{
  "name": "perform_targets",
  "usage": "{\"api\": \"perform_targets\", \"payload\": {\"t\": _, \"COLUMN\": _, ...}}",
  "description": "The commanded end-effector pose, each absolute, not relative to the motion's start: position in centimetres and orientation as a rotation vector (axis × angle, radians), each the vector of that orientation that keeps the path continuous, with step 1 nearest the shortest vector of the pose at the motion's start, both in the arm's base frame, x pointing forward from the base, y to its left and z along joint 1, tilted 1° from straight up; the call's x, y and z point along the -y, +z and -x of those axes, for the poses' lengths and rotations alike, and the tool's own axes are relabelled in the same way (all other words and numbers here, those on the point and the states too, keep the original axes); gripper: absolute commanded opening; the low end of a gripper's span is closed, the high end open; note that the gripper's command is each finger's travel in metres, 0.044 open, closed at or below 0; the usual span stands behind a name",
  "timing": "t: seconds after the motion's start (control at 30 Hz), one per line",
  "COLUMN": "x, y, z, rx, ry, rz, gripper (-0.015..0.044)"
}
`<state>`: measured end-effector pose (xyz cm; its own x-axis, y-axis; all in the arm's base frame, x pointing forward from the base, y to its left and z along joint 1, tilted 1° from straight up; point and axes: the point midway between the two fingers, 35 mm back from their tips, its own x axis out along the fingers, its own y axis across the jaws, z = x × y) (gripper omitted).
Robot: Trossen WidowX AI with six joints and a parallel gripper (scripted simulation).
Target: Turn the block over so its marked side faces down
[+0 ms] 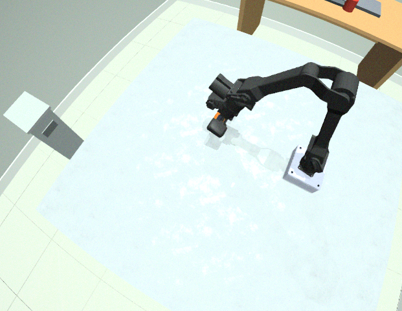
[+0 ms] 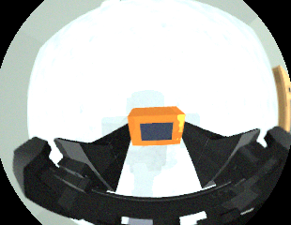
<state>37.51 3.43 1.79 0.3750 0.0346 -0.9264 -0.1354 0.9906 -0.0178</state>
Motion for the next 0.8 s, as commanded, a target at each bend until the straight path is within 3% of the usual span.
{"api": "perform_targets", "payload": {"t": 0.0, "x": -3.5, "y": 1.9, "z": -37.2, "rx": -1.119, "ry": 0.119, "rz": 0.092, "gripper": 0.0000}}
{"api": "perform_targets", "payload": {"t": 0.77, "x": -3.5, "y": 0.0, "z": -38.0, "rx": -0.853, "ry": 0.126, "rz": 0.073, "gripper": 0.0000}}
